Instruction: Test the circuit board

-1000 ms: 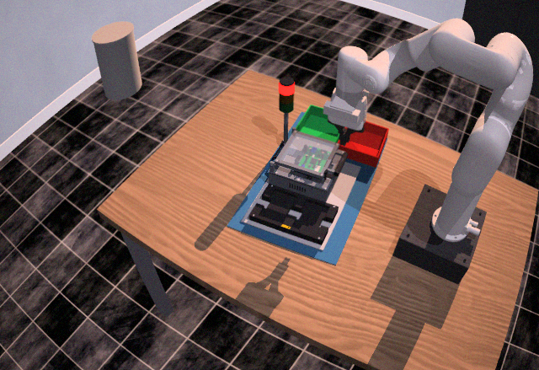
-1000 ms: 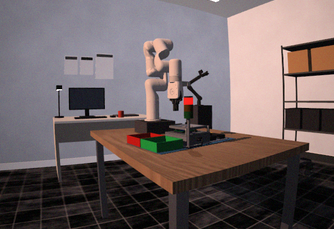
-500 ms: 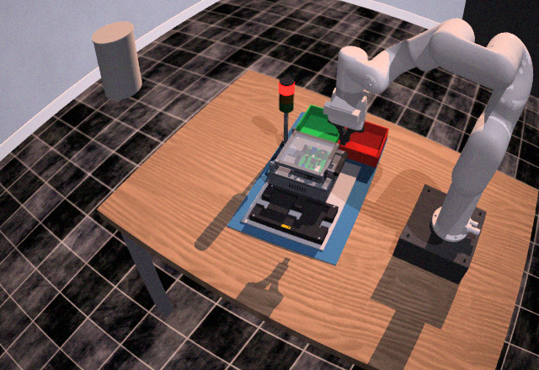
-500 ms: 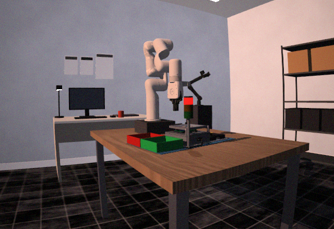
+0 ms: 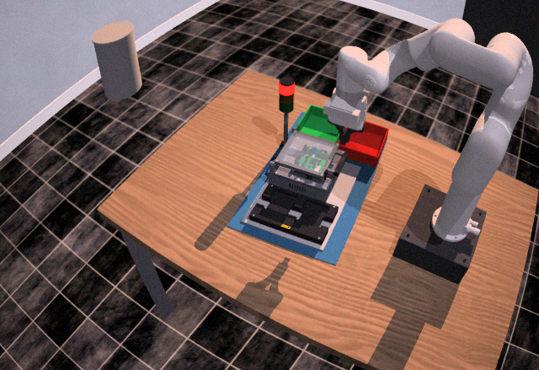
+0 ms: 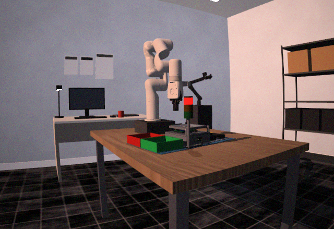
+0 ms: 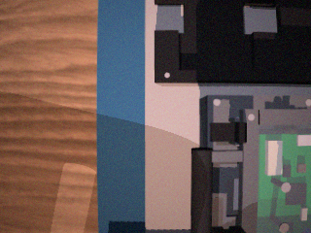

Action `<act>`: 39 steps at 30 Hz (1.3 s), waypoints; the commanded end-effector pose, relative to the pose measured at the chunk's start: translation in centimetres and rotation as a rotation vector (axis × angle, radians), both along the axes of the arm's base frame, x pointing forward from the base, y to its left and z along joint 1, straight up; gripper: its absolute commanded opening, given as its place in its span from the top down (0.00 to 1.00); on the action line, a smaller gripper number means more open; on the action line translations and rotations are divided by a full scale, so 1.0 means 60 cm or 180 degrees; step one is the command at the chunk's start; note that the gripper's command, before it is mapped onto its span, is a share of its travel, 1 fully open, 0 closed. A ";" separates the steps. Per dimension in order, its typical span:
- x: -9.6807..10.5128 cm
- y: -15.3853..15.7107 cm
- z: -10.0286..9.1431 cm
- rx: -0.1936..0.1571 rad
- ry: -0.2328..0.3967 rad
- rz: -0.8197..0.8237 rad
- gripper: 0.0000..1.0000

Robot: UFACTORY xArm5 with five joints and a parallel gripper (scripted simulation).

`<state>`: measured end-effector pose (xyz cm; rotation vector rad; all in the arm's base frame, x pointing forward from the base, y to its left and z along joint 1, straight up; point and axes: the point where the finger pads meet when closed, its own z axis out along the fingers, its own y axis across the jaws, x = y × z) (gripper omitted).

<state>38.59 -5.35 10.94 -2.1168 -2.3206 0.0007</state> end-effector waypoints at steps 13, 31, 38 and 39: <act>0.002 0.000 0.018 -0.0002 -0.0012 0.0000 1.00; 0.002 0.000 0.024 -0.0002 -0.0012 -0.0031 1.00; 0.002 0.000 0.024 -0.0001 -0.0012 -0.0170 1.00; 0.002 0.000 0.024 -0.0001 -0.0012 -0.0216 1.00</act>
